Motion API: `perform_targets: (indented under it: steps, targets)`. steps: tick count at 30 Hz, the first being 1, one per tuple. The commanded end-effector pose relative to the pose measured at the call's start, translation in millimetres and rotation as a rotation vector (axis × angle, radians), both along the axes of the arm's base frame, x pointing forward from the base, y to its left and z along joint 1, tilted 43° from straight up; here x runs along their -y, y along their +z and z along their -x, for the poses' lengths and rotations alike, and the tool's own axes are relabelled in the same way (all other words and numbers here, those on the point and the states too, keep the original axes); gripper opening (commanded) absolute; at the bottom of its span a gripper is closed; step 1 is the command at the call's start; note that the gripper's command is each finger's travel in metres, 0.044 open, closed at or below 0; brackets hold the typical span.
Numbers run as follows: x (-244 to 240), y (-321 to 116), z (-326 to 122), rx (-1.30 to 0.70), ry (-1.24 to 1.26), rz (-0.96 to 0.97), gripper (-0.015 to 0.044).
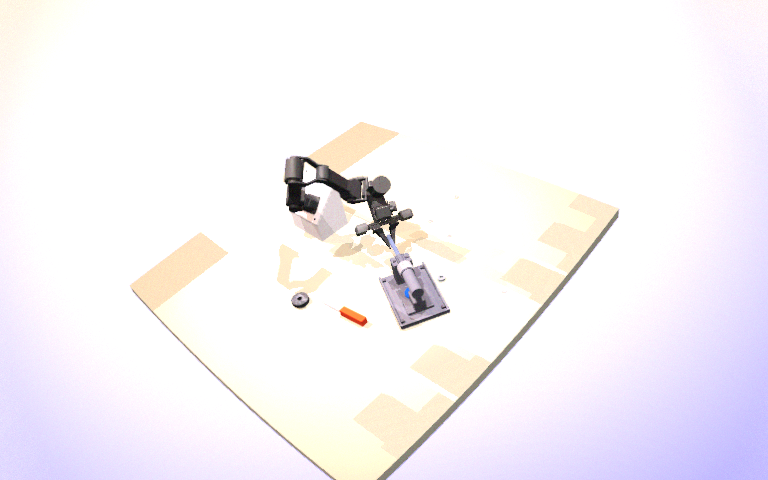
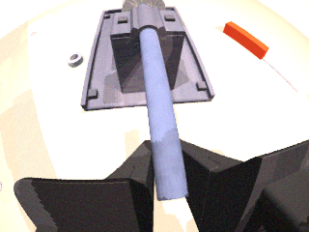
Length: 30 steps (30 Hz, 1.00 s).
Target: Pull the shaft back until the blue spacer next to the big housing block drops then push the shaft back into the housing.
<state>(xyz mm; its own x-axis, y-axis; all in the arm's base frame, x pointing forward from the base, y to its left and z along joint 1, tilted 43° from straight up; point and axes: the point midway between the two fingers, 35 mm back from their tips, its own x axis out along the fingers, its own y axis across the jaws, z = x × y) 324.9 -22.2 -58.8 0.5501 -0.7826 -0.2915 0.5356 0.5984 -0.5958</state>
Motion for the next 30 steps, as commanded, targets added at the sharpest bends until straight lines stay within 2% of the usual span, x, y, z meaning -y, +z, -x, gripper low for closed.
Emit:
perform_targets:
  steps: [1, 30]
  targets:
    - [0.8, 1.8, -2.2, 0.007, -0.002, -0.001, 0.0000]
    - [4.8, 5.0, -10.1, 0.007, -0.002, -0.001, 0.0000]
